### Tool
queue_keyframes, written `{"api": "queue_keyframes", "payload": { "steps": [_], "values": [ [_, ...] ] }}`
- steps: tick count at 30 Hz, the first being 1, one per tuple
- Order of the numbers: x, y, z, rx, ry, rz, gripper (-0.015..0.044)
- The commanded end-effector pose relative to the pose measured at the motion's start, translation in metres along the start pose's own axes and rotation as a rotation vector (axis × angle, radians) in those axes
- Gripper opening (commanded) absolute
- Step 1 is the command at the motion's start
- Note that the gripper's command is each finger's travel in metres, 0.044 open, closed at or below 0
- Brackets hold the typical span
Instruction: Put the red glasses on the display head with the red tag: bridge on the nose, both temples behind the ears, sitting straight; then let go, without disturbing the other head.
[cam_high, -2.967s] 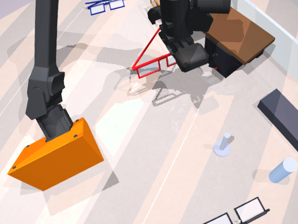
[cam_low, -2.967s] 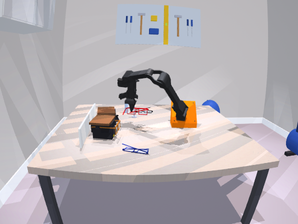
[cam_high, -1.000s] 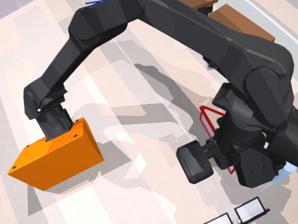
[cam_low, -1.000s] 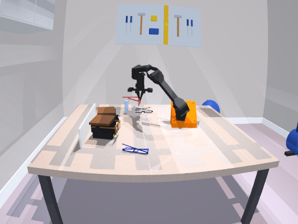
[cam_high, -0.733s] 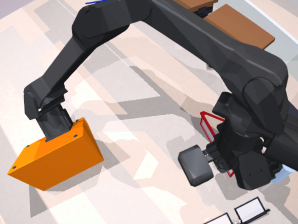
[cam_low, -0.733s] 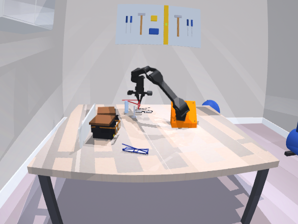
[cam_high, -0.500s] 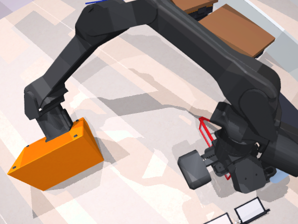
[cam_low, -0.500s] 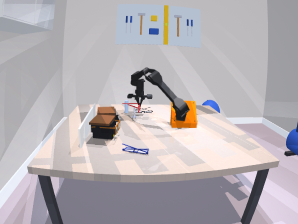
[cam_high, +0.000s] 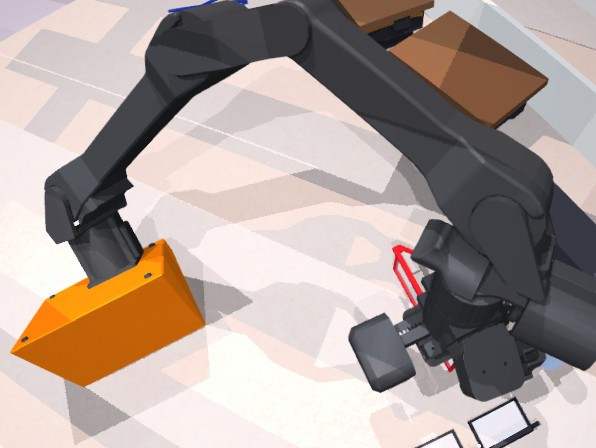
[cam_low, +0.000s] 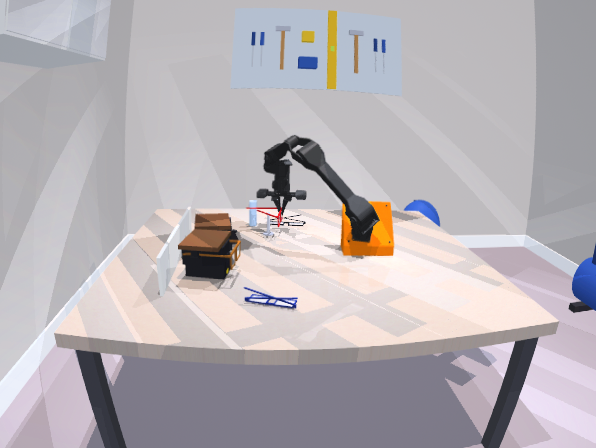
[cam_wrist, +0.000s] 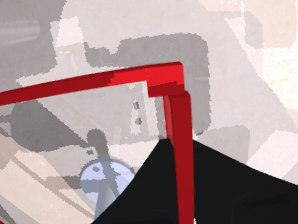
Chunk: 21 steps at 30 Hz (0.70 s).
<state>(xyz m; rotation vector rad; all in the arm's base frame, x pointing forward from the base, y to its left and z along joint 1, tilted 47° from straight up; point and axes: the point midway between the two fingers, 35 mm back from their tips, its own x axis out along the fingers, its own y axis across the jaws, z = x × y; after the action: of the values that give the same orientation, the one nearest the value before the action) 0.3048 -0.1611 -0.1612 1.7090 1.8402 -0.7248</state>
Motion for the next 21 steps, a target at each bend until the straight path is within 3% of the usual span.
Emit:
{"api": "queue_keyframes", "payload": {
  "steps": [1, 21],
  "values": [
    [0.000, -0.002, 0.002, -0.003, -0.003, 0.000, 0.0000],
    [-0.001, -0.017, 0.017, -0.002, -0.005, 0.000, 0.0000]
  ]
}}
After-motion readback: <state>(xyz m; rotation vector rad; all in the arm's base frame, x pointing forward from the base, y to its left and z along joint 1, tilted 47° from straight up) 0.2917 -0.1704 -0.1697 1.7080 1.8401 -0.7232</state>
